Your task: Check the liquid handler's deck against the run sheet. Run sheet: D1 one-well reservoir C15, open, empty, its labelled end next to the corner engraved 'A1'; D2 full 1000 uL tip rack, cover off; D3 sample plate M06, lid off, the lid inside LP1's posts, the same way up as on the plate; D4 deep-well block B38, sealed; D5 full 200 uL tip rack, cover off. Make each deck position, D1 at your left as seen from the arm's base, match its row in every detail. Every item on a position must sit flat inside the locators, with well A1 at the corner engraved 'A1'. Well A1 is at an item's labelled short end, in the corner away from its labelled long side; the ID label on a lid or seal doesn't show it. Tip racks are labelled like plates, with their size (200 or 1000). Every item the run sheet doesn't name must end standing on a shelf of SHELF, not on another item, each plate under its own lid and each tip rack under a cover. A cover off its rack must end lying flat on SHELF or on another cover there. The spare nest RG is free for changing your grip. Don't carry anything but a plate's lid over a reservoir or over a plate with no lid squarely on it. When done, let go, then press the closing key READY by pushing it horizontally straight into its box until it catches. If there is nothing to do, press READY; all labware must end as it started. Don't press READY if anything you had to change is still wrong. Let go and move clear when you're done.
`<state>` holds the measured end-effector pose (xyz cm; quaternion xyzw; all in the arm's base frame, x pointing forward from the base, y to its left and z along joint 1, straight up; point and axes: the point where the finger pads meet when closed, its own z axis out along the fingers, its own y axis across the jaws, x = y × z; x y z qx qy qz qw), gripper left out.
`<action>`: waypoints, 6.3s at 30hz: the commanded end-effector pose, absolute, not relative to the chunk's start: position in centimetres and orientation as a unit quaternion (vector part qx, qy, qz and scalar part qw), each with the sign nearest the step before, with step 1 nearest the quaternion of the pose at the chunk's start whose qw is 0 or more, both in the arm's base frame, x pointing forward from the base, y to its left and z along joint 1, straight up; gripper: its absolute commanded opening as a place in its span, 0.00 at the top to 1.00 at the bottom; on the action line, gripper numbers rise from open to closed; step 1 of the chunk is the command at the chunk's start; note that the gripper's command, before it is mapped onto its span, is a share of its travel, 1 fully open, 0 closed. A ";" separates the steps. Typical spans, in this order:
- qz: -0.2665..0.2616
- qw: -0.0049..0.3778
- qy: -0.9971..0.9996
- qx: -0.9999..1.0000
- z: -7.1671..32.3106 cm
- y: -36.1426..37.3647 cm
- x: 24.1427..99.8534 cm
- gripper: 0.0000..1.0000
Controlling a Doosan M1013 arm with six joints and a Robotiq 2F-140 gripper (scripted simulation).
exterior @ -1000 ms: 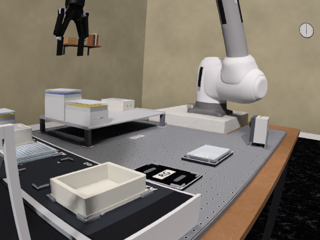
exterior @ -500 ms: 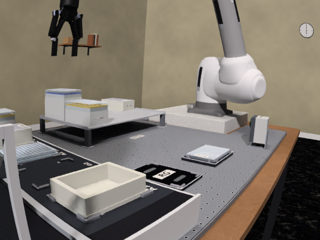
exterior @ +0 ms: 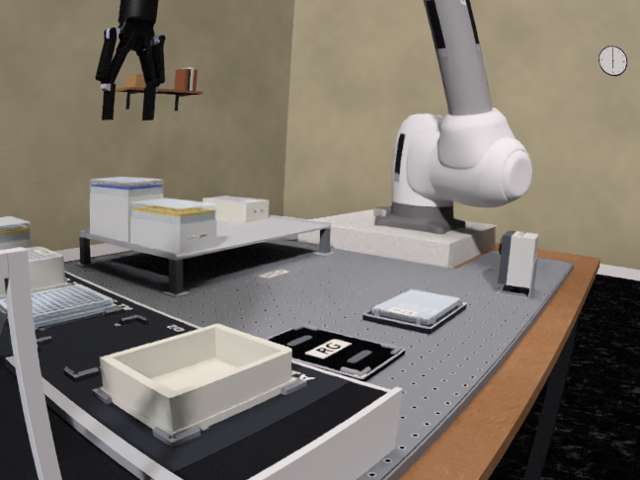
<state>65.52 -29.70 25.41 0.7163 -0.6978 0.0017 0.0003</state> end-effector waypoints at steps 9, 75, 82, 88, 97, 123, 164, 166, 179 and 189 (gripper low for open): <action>0.002 0.000 -0.698 0.716 24.0 -29.7 65.6 0.33; 0.002 0.000 -0.698 0.716 14.3 -29.7 65.6 0.33; 0.002 0.000 -0.698 0.716 13.1 -29.7 65.6 0.33; 0.002 0.000 -0.698 0.716 12.5 -29.7 65.6 0.33; 0.002 0.000 -0.698 0.716 12.5 -29.7 65.6 0.33; 0.002 0.000 -0.698 0.716 12.5 -29.7 65.6 0.90; 0.002 0.000 -0.698 0.716 16.8 -29.7 65.6 0.90; 0.002 0.000 -0.698 0.716 17.1 -29.7 65.6 0.90; 0.002 0.000 -0.698 0.716 19.0 -29.7 65.6 0.90; 0.002 0.000 -0.698 0.716 20.6 -29.7 65.6 0.90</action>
